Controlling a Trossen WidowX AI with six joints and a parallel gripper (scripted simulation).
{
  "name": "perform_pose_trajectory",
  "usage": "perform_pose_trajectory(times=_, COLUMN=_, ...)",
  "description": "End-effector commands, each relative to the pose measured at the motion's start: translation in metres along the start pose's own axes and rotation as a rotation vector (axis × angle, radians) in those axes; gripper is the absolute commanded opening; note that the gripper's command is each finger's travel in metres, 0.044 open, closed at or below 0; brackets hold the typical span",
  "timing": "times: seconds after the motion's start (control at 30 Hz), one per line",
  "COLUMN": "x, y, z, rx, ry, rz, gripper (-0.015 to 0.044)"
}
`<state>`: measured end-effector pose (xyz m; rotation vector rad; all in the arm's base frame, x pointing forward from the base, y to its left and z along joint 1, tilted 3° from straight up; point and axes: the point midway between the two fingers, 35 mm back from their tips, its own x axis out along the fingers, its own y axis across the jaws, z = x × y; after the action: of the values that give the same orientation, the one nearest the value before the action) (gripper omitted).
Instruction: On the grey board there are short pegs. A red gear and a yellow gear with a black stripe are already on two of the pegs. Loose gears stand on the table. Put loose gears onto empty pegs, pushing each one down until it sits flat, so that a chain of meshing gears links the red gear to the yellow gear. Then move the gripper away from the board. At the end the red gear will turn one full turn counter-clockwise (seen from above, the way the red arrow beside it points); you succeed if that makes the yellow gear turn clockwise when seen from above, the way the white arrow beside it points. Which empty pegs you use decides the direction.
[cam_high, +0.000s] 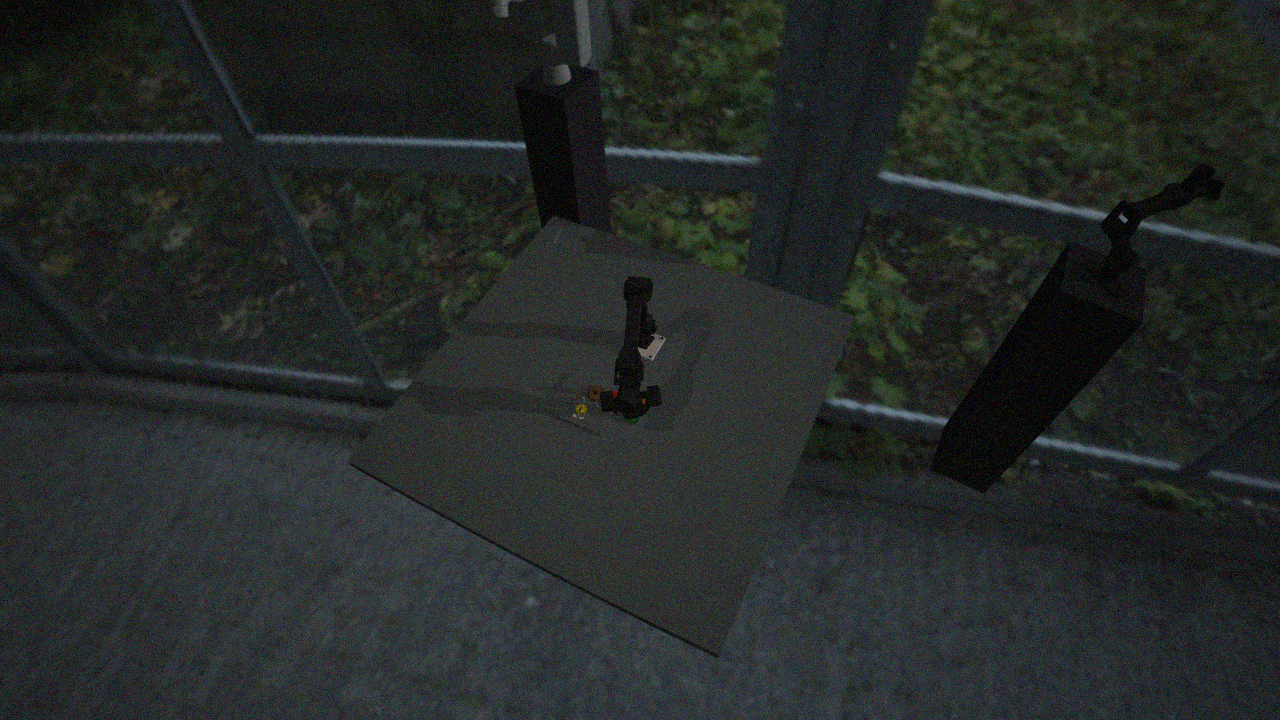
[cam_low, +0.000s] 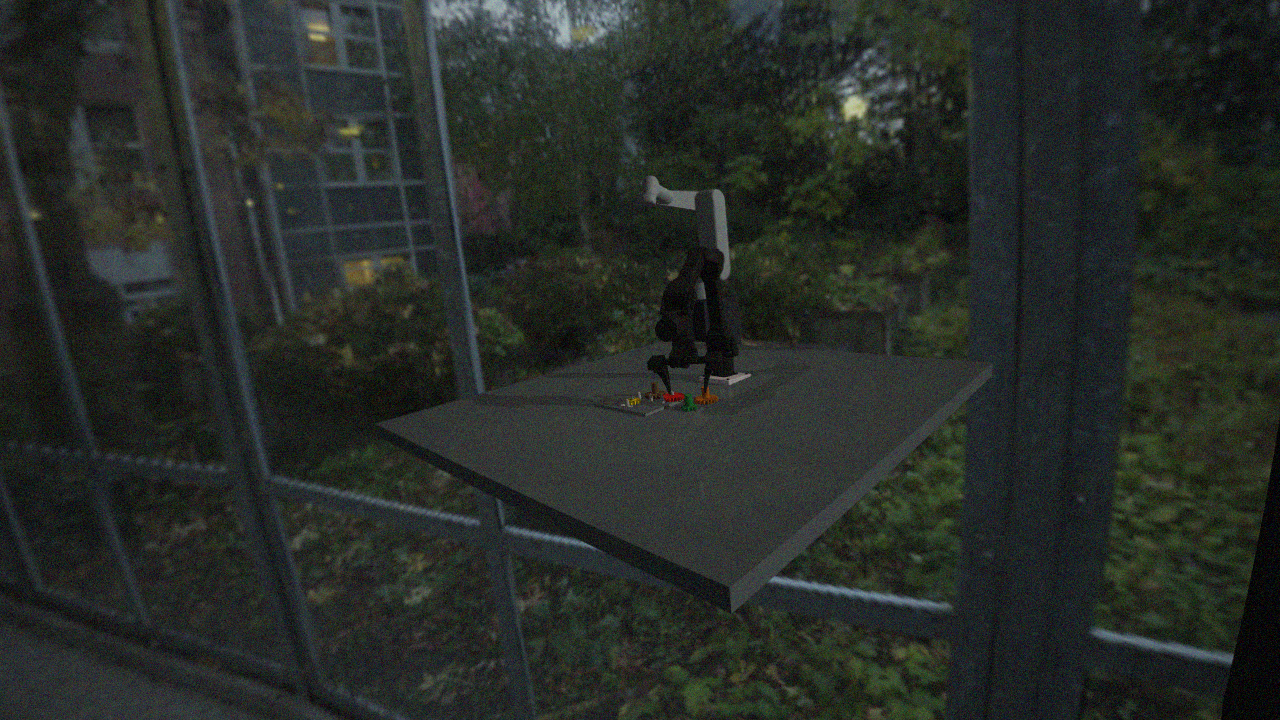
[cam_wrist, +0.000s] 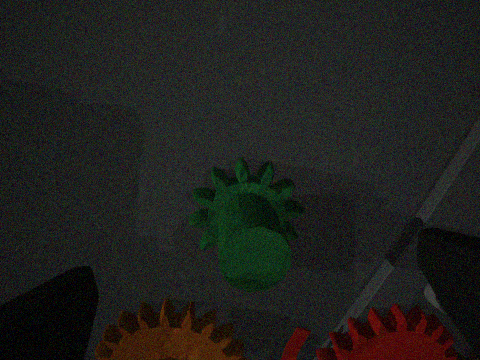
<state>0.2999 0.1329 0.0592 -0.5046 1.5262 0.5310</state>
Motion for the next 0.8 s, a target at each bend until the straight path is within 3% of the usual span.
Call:
perform_pose_trajectory(times=0.0, x=0.0079, y=0.0006, z=-0.0011, rx=0.003, ry=0.006, rz=0.003, gripper=0.0440)
perform_pose_trajectory(times=0.33, x=0.0166, y=0.0007, z=-0.0013, rx=0.003, ry=0.007, rz=0.003, gripper=0.0440)
perform_pose_trajectory(times=0.77, x=0.0166, y=0.0007, z=-0.0013, rx=0.003, ry=0.007, rz=0.003, gripper=0.0099)
